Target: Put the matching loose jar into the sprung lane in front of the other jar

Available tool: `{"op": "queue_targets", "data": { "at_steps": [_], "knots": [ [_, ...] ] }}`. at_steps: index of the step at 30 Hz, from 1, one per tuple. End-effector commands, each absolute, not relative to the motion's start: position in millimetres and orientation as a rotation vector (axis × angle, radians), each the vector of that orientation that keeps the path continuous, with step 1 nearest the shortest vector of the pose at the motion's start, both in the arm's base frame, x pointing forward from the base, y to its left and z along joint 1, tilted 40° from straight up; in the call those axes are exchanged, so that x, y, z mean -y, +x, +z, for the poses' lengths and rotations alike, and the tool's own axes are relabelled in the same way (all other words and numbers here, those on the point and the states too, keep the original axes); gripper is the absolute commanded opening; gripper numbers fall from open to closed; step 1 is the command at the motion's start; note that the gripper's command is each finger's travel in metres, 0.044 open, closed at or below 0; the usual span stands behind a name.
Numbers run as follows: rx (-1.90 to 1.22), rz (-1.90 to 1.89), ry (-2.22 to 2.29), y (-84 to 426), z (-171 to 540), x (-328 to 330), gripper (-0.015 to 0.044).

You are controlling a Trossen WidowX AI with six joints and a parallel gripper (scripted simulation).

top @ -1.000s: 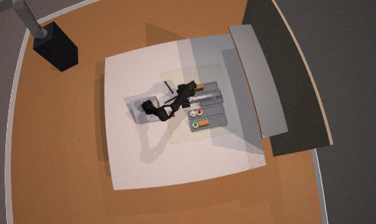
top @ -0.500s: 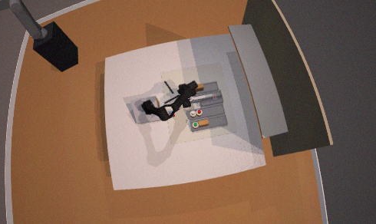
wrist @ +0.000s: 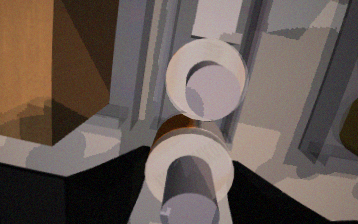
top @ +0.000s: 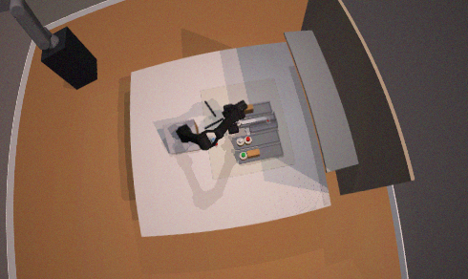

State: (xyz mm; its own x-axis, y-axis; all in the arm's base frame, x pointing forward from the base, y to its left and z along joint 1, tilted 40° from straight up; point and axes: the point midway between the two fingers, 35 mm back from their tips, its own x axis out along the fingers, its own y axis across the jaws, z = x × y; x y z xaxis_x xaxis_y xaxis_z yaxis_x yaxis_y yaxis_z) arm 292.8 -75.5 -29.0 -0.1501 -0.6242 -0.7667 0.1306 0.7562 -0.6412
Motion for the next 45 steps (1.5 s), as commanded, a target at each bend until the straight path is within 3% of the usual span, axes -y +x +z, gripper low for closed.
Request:
{"op": "queue_targets", "data": {
  "at_steps": [1, 45],
  "knots": [
    [-1.568, -0.693, -0.405, 304, -27, 76, 0.0],
    [-1.567, -0.694, -0.404, 324, -22, 78, 0.0]
  ]
}}
